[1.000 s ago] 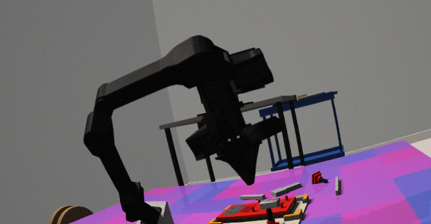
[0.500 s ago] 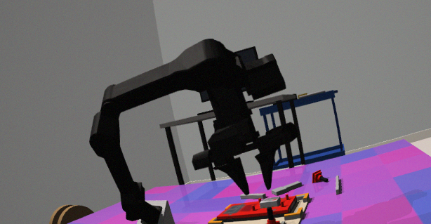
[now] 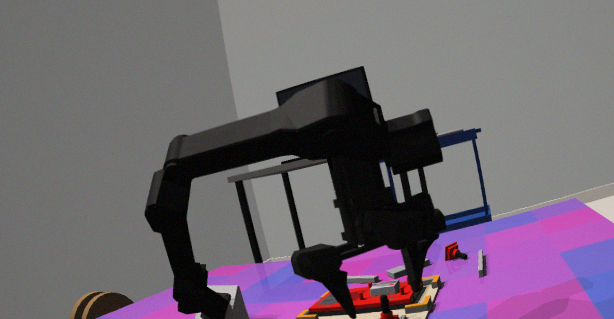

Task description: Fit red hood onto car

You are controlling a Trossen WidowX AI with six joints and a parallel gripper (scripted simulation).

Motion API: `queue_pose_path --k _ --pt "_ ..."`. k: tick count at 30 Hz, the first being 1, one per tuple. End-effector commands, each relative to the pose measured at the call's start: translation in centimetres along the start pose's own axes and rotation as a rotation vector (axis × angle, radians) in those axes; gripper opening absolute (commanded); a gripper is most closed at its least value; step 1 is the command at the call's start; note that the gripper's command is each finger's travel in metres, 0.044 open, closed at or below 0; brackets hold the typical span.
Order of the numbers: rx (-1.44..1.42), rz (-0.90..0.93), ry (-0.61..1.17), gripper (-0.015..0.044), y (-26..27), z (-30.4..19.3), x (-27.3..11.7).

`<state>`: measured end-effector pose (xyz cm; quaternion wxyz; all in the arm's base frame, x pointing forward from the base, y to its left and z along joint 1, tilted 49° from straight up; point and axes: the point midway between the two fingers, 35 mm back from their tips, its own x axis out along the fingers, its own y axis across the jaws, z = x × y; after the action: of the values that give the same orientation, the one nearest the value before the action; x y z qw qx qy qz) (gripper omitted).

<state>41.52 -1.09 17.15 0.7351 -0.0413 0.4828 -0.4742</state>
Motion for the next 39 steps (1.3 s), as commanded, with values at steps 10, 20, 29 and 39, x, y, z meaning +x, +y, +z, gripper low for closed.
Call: queue_pose_path --k 10,20,29,39 --pt "-0.262 -0.020 0.012 0.0440 0.0 1.1 1.5" --pt "-0.262 -0.020 0.012 0.0440 0.1 1.1 2.2" --pt "-0.261 -0.019 0.012 0.0440 0.1 1.1 3.0" --pt "-0.261 -0.019 0.012 0.0440 0.1 1.1 3.8"
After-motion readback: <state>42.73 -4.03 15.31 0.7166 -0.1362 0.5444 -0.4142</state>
